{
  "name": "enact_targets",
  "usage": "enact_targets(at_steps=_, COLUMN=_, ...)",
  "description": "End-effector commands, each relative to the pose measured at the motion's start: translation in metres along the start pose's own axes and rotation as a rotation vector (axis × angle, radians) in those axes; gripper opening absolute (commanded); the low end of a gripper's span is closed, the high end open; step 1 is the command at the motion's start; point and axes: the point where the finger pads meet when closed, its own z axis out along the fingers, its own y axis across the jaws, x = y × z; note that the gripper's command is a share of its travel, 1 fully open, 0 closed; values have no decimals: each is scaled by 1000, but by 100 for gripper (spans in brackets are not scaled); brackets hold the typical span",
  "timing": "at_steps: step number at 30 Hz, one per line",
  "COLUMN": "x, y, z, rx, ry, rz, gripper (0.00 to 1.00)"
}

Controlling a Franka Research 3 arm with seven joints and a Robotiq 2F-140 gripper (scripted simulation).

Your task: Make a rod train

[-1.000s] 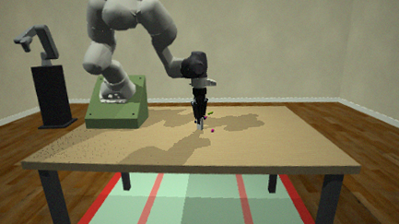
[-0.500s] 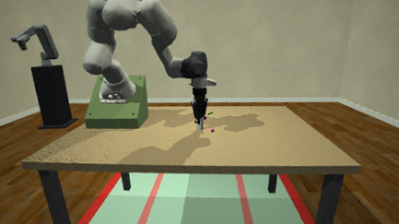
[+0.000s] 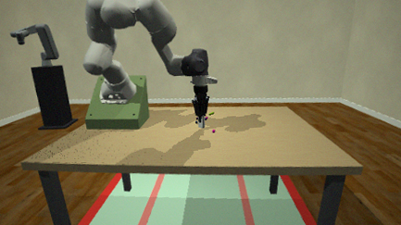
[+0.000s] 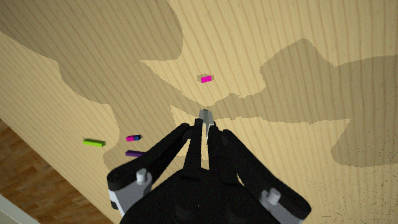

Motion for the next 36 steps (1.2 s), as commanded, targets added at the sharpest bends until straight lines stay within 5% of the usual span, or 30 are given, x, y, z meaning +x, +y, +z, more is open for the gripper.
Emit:
enact_targets(at_steps=1, x=-1, y=1, z=-11, rx=-5, ry=-3, rz=-6, gripper=3)
enact_targets(at_steps=12, x=-1, y=1, z=-82, rx=-5, ry=-3, rz=-6, gripper=3)
enact_targets(at_steps=26, x=-1, y=-1, z=-86, rx=-5, ry=-3, rz=3, gripper=3)
enact_targets(at_steps=30, x=-8, y=-30, z=-87, rx=-1, ry=-5, rz=182, gripper=3)
enact_targets(at_steps=36, x=-11, y=-42, z=-88, rx=0, ry=-5, rz=258, gripper=3)
